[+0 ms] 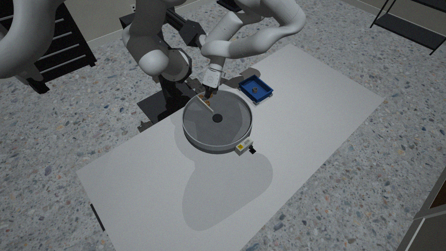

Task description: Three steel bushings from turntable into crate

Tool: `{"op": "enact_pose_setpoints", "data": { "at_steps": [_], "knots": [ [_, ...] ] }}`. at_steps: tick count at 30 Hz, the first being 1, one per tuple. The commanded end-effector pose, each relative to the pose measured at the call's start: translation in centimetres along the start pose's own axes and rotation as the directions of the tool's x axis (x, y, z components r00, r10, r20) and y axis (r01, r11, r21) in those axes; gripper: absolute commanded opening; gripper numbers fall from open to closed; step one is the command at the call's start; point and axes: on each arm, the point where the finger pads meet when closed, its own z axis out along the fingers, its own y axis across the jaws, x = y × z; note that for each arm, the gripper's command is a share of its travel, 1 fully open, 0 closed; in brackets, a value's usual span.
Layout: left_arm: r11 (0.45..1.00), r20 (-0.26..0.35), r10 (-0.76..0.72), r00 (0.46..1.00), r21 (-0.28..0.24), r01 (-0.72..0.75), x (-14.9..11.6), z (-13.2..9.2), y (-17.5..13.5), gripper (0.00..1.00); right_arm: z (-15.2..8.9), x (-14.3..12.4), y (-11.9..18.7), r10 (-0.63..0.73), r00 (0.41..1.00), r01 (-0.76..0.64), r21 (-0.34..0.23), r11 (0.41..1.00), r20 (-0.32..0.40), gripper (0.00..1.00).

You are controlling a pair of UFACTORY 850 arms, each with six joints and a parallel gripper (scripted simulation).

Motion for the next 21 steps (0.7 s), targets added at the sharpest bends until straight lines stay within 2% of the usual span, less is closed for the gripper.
{"op": "enact_pose_setpoints", "data": {
  "at_steps": [1, 15, 21],
  "knots": [
    [1.0, 0.0, 0.0, 1.0, 0.001, 0.0, -0.03, -0.01, -0.02, 0.0, -0.08, 0.04, 0.0, 0.0, 1.0, 0.0, 0.0, 1.0, -0.002, 1.0],
    [1.0, 0.0, 0.0, 1.0, 0.001, 0.0, -0.05, -0.03, -0.02, 0.0, -0.08, 0.04, 0.0, 0.0, 1.0, 0.0, 0.0, 1.0, -0.002, 1.0],
    [1.0, 0.0, 0.0, 1.0, 0.001, 0.0, -0.85, -0.98, -0.01, 0.0, -0.08, 0.04, 0.0, 0.0, 1.0, 0.0, 0.0, 1.0, -0.002, 1.0]
  ]
}}
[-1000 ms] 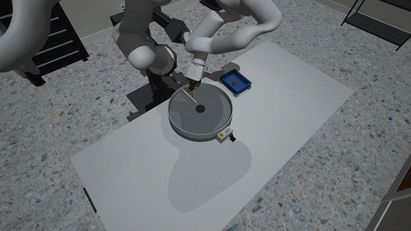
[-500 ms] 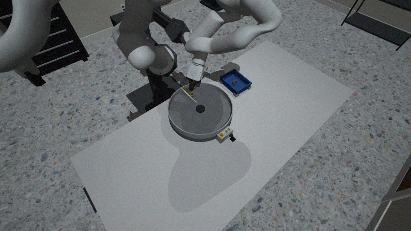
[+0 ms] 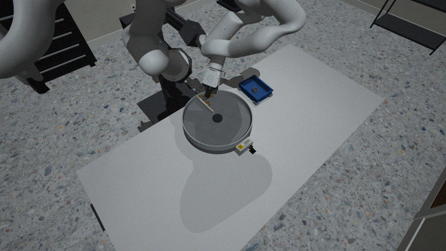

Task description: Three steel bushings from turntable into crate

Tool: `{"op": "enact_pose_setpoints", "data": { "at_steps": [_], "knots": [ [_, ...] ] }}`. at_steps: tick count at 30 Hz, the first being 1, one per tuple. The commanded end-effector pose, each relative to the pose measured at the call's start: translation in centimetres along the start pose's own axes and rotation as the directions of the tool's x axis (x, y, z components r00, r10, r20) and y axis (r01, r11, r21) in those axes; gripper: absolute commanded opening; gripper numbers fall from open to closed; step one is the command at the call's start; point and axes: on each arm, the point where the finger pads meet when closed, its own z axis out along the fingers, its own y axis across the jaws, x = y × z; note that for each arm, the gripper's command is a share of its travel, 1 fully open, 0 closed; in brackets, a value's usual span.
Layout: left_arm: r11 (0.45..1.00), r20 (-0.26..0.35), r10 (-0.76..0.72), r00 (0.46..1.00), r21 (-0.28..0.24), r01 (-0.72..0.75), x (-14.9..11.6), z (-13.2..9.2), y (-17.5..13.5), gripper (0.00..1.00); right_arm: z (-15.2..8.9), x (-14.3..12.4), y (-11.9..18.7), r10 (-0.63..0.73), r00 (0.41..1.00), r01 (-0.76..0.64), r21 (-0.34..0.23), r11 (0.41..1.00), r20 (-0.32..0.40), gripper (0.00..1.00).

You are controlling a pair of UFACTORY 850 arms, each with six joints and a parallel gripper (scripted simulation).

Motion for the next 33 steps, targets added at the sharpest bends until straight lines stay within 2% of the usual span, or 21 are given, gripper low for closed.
{"op": "enact_pose_setpoints", "data": {
  "at_steps": [1, 9, 14, 33],
  "knots": [
    [1.0, 0.002, 0.0, 1.0, -0.001, 0.0, -0.9, -0.9, 0.0, 0.0, -0.1, 0.0, 0.0, 0.0, 1.0, 0.0, 0.0, 1.0, -0.002, 1.0],
    [1.0, 0.002, 0.0, 1.0, -0.001, 0.0, -3.2, -3.7, 0.1, 0.0, -0.1, 0.0, 0.0, 0.0, 1.0, 0.0, 0.0, 1.0, -0.002, 1.0],
    [1.0, 0.002, 0.0, 1.0, -0.001, 0.0, -3.7, -4.3, 0.1, 0.0, -0.1, 0.0, 0.0, 0.0, 1.0, 0.0, 0.0, 1.0, -0.002, 1.0],
    [1.0, 0.002, 0.0, 1.0, -0.001, 0.0, -3.8, -4.5, 0.1, 0.0, -0.1, 0.0, 0.0, 0.0, 1.0, 0.0, 0.0, 1.0, -0.002, 1.0]
  ]
}}
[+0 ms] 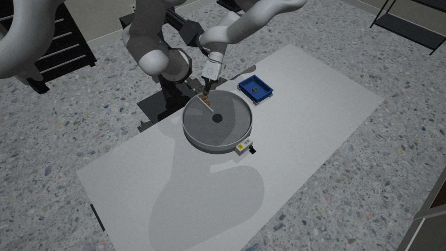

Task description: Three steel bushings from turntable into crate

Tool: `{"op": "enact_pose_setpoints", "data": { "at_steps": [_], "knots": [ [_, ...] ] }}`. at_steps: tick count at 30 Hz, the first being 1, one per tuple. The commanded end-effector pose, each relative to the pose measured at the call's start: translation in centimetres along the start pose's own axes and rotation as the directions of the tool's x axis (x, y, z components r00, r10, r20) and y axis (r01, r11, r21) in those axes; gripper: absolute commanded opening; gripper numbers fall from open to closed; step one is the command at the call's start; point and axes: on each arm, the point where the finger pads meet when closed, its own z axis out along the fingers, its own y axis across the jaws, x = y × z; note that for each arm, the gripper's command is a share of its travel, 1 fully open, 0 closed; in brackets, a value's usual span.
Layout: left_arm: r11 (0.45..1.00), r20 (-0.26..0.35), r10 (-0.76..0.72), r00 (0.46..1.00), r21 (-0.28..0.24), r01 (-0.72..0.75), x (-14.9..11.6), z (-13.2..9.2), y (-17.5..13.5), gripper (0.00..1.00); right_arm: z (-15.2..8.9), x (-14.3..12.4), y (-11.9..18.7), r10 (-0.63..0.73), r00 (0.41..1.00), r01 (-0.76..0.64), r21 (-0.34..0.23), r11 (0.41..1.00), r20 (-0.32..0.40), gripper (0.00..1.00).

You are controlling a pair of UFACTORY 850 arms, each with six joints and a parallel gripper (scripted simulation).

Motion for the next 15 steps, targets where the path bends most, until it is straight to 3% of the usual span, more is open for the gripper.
{"op": "enact_pose_setpoints", "data": {
  "at_steps": [1, 15],
  "knots": [
    [1.0, 0.002, 0.0, 1.0, -0.001, 0.0, 0.0, -0.1, 0.1, 0.0, -0.1, 0.0, 0.0, 0.0, 1.0, 0.0, 0.0, 1.0, -0.002, 1.0],
    [1.0, 0.001, 0.0, 1.0, -0.001, 0.0, 2.7, -2.3, 2.7, 0.0, -0.1, 0.0, 0.0, 0.0, 1.0, 0.0, 0.0, 1.0, -0.002, 1.0]
  ]
}}
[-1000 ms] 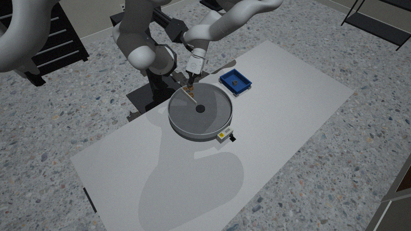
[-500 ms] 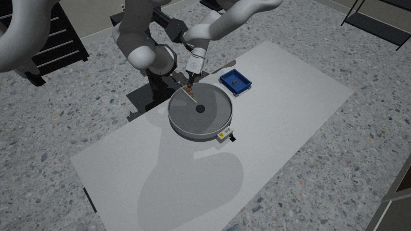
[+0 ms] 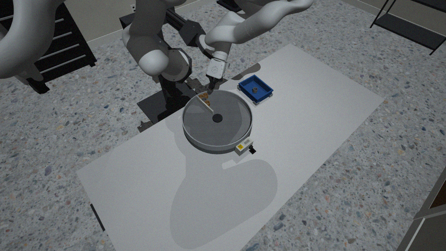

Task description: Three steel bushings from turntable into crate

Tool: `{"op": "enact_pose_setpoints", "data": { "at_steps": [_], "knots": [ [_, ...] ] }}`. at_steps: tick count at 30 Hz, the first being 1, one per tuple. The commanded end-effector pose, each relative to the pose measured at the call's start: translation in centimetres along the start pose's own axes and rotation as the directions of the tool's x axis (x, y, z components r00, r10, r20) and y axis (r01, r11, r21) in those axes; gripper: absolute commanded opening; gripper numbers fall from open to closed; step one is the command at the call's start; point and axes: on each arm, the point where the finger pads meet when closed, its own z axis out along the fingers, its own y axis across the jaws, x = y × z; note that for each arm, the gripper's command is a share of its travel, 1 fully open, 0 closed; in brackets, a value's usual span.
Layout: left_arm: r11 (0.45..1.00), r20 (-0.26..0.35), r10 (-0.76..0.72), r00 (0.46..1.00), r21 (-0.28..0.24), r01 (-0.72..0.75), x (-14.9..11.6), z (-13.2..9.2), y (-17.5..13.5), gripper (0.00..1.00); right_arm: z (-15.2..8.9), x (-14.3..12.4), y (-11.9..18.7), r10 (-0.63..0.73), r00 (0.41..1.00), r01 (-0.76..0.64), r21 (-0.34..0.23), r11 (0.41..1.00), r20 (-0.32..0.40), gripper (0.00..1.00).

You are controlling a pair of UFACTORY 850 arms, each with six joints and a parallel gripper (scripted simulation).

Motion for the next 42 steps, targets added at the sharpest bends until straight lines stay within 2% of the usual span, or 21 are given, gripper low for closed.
{"op": "enact_pose_setpoints", "data": {
  "at_steps": [1, 12, 14, 29, 31, 42],
  "knots": [
    [1.0, 0.002, 0.0, 1.0, 0.001, 0.0, 1.3, -1.1, 1.4, 0.0, -0.1, 0.0, 0.0, 0.0, 1.0, 0.0, 0.0, 1.0, -0.002, 1.0],
    [1.0, 0.002, 0.0, 1.0, 0.001, 0.0, 6.3, -5.2, 6.1, 0.0, -0.1, 0.0, 0.0, 0.0, 1.0, 0.0, 0.0, 1.0, -0.002, 1.0],
    [1.0, 0.002, 0.0, 1.0, 0.001, 0.0, 6.3, -5.2, 6.1, 0.0, -0.1, 0.0, 0.0, 0.0, 1.0, 0.0, 0.0, 1.0, -0.002, 1.0],
    [1.0, 0.002, 0.0, 1.0, 0.001, 0.0, 13.4, -11.2, 12.9, 0.0, -0.1, 0.0, 0.0, 0.0, 1.0, 0.0, 0.0, 1.0, -0.002, 1.0],
    [1.0, 0.002, 0.0, 1.0, 0.001, 0.0, 13.4, -11.2, 12.9, 0.0, -0.1, 0.0, 0.0, 0.0, 1.0, 0.0, 0.0, 1.0, -0.002, 1.0],
    [1.0, 0.001, 0.0, 1.0, 0.001, 0.0, 17.5, -14.5, 16.8, 0.0, -0.1, 0.0, 0.0, 0.0, 1.0, 0.0, 0.0, 1.0, -0.002, 1.0]
  ]
}}
